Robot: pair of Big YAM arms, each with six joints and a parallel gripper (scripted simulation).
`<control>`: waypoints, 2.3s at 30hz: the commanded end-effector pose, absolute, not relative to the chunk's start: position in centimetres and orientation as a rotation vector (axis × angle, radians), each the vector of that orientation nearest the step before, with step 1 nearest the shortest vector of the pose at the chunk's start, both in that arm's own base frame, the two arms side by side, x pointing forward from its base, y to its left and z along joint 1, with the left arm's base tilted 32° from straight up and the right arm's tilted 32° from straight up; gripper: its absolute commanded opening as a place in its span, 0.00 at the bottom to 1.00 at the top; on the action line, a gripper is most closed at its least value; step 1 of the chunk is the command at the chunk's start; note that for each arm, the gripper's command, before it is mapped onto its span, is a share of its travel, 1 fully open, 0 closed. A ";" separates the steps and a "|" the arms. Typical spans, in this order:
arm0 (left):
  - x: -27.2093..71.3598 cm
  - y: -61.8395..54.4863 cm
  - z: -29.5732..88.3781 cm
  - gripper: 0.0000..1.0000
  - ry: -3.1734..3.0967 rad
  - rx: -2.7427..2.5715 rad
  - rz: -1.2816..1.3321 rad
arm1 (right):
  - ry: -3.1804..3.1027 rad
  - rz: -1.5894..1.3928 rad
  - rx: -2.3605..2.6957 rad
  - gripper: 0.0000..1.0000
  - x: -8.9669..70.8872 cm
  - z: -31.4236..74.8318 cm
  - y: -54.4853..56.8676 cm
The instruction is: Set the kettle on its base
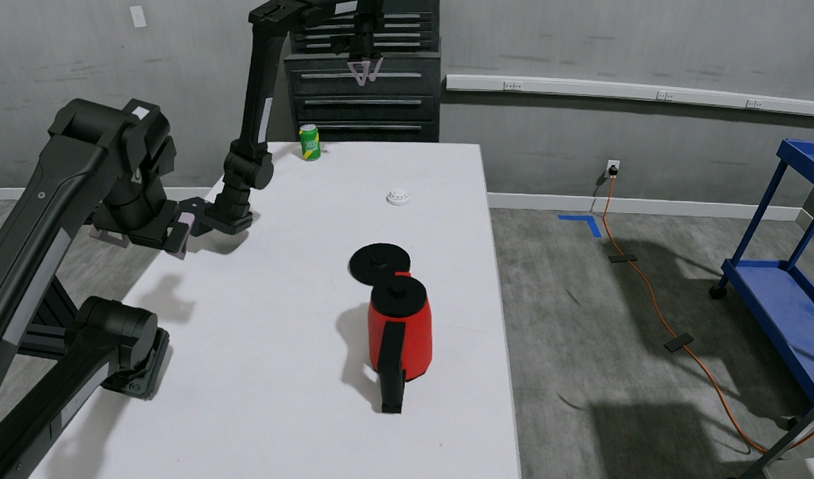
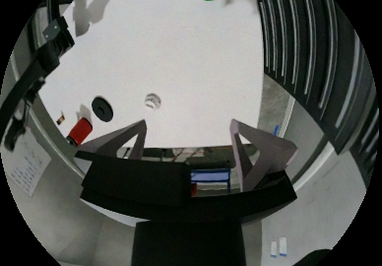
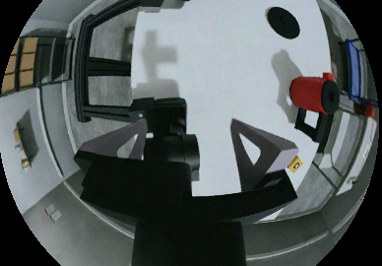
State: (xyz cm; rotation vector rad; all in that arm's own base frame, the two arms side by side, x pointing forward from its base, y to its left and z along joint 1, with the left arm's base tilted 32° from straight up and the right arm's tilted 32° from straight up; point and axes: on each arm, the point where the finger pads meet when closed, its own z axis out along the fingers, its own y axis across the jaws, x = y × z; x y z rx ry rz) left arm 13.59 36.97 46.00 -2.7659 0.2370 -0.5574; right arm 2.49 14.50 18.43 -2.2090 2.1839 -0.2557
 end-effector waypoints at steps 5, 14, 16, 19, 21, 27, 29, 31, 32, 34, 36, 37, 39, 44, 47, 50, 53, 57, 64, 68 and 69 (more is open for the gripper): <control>13.4 36.9 46.7 1.00 0.233 -2.746 -0.556 | 2.178 -0.246 -2.211 1.00 2.4 18.6 14.7; 13.4 36.9 46.7 1.00 0.233 -2.746 -0.556 | 2.178 -0.246 -2.211 1.00 2.4 18.6 14.7; 13.4 36.9 46.7 1.00 0.233 -2.746 -0.556 | 2.178 -0.246 -2.211 1.00 2.4 18.6 14.7; 13.7 36.8 46.2 1.00 0.259 -2.750 -0.555 | 2.172 -0.244 -2.217 0.89 2.5 18.7 14.8; 14.7 36.2 46.1 1.00 0.367 -2.721 -0.538 | 2.160 -0.228 -2.216 0.83 2.7 19.1 15.5; 19.4 34.8 44.9 1.00 0.714 -2.615 -0.458 | 2.107 -0.213 -2.238 0.83 4.1 19.7 17.2; 21.2 34.1 44.4 1.00 0.834 -2.567 -0.428 | 2.087 -0.211 -2.245 0.83 5.0 19.9 17.9; 23.0 33.3 43.9 1.00 0.949 -2.515 -0.399 | 2.069 -0.212 -2.246 0.83 6.1 20.1 18.8; 23.9 32.9 43.7 1.00 1.002 -2.488 -0.385 | 2.062 -0.213 -2.245 0.83 6.8 20.3 19.2; 23.9 32.9 43.7 1.00 1.002 -2.488 -0.385 | 2.062 -0.213 -2.245 0.83 6.8 20.3 19.2; 25.6 32.0 43.2 1.00 1.112 -2.427 -0.357 | 2.044 -0.215 -2.245 0.83 8.3 20.5 20.1; 26.5 31.5 43.0 1.00 1.166 -2.393 -0.344 | 2.036 -0.219 -2.242 0.83 9.2 20.6 20.5; 28.2 30.4 42.5 1.00 1.270 -2.323 -0.317 | 2.024 -0.230 -2.234 0.83 11.1 20.8 21.2; 32.3 27.3 41.2 1.00 1.508 -2.133 -0.252 | 2.001 -0.272 -2.209 0.83 16.2 21.3 22.4; 34.7 25.1 40.6 1.00 1.639 -2.002 -0.215 | 1.993 -0.306 -2.194 0.83 19.4 21.5 22.5; 36.1 23.4 40.2 1.00 1.717 -1.911 -0.193 | 1.987 -0.332 -2.185 0.83 21.7 21.6 22.3; 37.4 21.8 39.7 1.00 1.788 -1.821 -0.171 | 1.978 -0.361 -2.179 0.83 24.3 21.7 22.1; 39.7 18.2 39.1 1.00 1.912 -1.632 -0.131 | 1.970 -0.424 -2.167 0.83 29.2 21.8 20.8; 43.0 11.2 37.5 1.00 2.088 -1.283 -0.064 | 1.978 -0.548 -2.148 0.83 37.3 21.8 16.5; 43.7 9.1 37.1 1.00 2.126 -1.181 -0.047 | 1.990 -0.577 -2.136 0.83 39.1 21.7 15.2; 44.0 8.0 36.7 1.00 2.147 -1.132 -0.037 | 1.997 -0.590 -2.130 0.83 39.8 21.7 14.6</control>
